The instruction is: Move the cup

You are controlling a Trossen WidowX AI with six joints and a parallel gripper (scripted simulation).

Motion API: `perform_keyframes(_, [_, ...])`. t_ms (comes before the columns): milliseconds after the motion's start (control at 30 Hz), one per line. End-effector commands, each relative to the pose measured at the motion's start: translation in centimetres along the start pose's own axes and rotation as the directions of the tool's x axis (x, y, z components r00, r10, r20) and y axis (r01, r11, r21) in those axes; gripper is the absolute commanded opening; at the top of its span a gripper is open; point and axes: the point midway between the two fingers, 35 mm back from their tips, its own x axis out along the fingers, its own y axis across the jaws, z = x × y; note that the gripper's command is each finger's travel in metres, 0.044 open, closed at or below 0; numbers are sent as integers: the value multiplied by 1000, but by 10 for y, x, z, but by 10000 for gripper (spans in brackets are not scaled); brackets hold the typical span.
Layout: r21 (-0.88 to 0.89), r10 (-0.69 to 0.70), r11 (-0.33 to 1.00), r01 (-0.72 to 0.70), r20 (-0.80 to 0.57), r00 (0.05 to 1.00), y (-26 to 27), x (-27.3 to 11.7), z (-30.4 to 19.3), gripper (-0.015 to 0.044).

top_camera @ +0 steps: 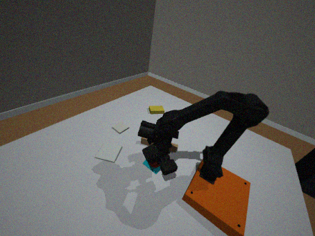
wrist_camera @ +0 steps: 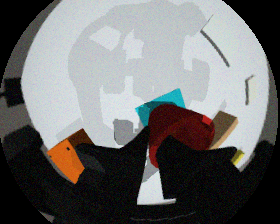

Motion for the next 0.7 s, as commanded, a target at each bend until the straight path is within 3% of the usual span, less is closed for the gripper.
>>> perform_keyframes(0, [0, -1, 1000, 1, 1, 1000, 0, -1, 0, 0])
perform_keyframes(300, [0, -1, 1000, 1, 1, 1000, 0, -1, 0, 0])
perform_keyframes(467, [0, -1, 1000, 1, 1, 1000, 0, -1, 0, 128])
perform_keyframes(667, [0, -1, 1000, 1, 1, 1000, 0, -2, 0, 128])
